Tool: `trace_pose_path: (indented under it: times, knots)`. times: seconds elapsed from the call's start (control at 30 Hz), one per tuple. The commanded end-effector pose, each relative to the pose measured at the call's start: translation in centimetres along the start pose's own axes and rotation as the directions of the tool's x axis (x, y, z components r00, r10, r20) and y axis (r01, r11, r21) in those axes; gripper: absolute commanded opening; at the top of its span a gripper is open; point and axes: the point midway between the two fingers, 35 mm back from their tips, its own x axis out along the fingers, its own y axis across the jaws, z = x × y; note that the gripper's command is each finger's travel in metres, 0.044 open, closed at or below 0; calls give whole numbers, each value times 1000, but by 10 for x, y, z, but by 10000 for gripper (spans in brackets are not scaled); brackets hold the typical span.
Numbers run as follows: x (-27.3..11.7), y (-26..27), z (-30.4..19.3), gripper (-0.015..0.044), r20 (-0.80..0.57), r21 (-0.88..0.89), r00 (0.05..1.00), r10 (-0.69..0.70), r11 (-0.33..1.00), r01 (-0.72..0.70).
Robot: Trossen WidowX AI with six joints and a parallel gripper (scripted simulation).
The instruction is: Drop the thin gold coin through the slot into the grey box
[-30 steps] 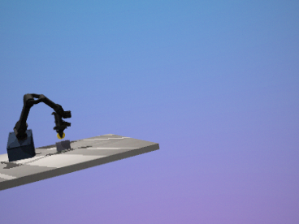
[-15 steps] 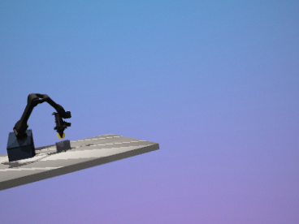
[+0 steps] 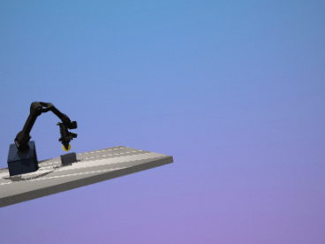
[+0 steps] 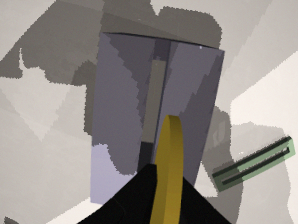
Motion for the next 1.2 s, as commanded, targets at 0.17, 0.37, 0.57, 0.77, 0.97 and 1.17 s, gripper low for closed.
trace_pose_path:
  times: [0.17,0.37,0.57,0.77,0.97,1.17]
  knots:
    - [1,4,2,0,-1,7,1000,0,1000,0]
    - [0,6,3,0,-1,13,1000,0,1000,0]
    - [0,4,2,0,1,7,1000,-4,1000,4]
    - [1,4,2,0,1,7,1000,-4,1000,4]
    - [4,5,1,0,1,0,1000,-4,1000,4]
    - [7,5,0,0,0,-4,1000,-4,1000,4]
